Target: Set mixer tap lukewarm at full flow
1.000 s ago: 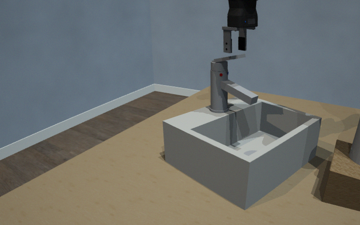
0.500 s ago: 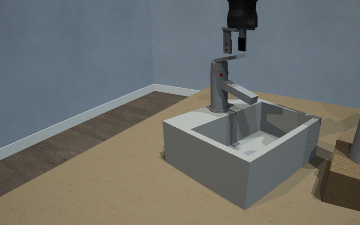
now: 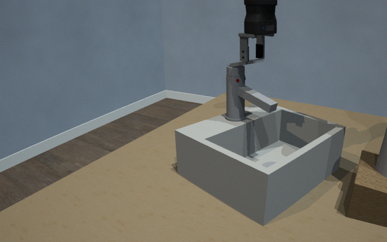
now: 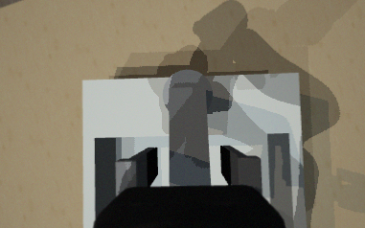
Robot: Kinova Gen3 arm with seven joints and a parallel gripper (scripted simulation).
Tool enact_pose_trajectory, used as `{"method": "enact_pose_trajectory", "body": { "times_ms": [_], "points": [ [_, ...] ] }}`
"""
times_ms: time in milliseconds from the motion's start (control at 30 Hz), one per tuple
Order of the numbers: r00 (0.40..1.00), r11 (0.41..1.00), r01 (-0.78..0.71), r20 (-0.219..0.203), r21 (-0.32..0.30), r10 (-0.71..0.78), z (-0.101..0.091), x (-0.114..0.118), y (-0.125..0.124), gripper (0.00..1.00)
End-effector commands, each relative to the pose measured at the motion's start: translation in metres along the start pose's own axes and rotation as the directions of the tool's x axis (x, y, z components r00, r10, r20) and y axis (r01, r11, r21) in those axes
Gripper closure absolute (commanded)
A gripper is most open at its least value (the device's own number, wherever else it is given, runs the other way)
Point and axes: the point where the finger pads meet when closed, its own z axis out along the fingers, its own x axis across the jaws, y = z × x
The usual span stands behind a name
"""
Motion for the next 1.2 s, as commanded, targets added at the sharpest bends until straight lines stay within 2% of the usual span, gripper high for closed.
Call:
{"method": "enact_pose_trajectory", "body": {
  "times_ms": [0,600,1167],
  "points": [
    [1.0,1.0,0.001,-0.001,-0.002,-0.001,0.003,0.0,0.001,0.0],
    [1.0,1.0,0.001,-0.001,-0.002,-0.001,0.017,0.0,0.001,0.0],
    [1.0,1.0,0.001,-0.001,-0.002,-0.001,0.021,0.0,0.001,0.0]
  ]
}}
